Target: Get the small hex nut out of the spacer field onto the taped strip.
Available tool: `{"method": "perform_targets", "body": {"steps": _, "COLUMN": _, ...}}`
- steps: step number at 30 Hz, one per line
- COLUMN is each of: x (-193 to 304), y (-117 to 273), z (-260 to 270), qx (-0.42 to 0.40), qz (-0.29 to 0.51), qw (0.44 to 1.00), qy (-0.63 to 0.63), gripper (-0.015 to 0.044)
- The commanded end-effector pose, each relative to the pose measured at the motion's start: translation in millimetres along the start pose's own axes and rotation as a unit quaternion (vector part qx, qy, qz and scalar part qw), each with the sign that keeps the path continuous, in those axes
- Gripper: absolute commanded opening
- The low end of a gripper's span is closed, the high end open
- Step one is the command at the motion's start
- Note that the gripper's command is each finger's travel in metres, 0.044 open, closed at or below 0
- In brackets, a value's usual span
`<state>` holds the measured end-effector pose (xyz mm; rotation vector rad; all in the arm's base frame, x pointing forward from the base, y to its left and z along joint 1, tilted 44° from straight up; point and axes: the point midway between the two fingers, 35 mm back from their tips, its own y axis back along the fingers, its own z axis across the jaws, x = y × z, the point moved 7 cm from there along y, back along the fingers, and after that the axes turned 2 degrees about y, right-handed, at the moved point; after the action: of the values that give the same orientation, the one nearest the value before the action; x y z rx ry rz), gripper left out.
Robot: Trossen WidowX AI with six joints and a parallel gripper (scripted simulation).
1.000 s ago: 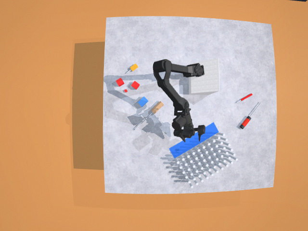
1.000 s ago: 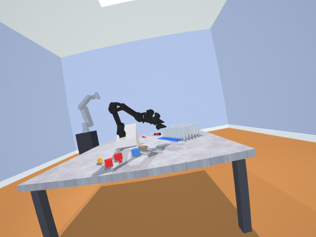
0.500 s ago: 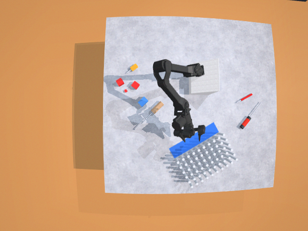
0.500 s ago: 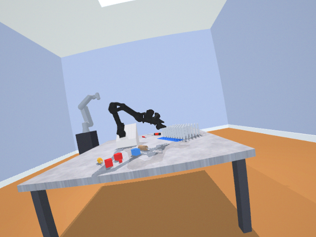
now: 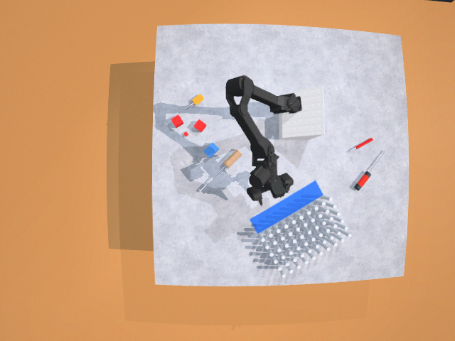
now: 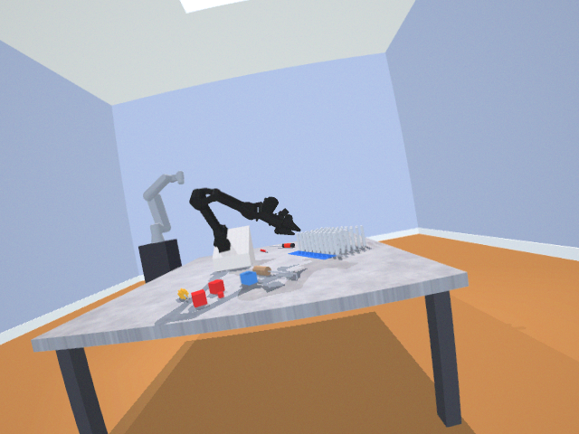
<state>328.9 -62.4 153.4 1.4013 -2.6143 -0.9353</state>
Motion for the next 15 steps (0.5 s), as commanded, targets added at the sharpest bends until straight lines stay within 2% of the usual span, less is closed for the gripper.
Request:
{"method": "perform_targets", "body": {"steps": 1, "x": 24, "y": 27, "z": -17, "qx": 0.005, "qz": 0.115, "qw": 0.953, "qy": 0.282, "gripper": 0.044}}
{"method": "perform_targets", "body": {"steps": 4, "x": 36, "y": 44, "z": -25, "qx": -0.018, "qz": 0.172, "qw": 0.889, "qy": 0.423, "gripper": 0.044}}
{"method": "perform_targets", "body": {"steps": 7, "x": 48, "y": 62, "z": -32, "qx": -0.056, "qz": 0.223, "qw": 0.802, "qy": 0.55, "gripper": 0.044}}
{"method": "perform_targets", "body": {"steps": 15, "x": 68, "y": 94, "z": -42, "qx": -0.151, "qz": 0.285, "qw": 0.615, "qy": 0.719, "gripper": 0.044}}
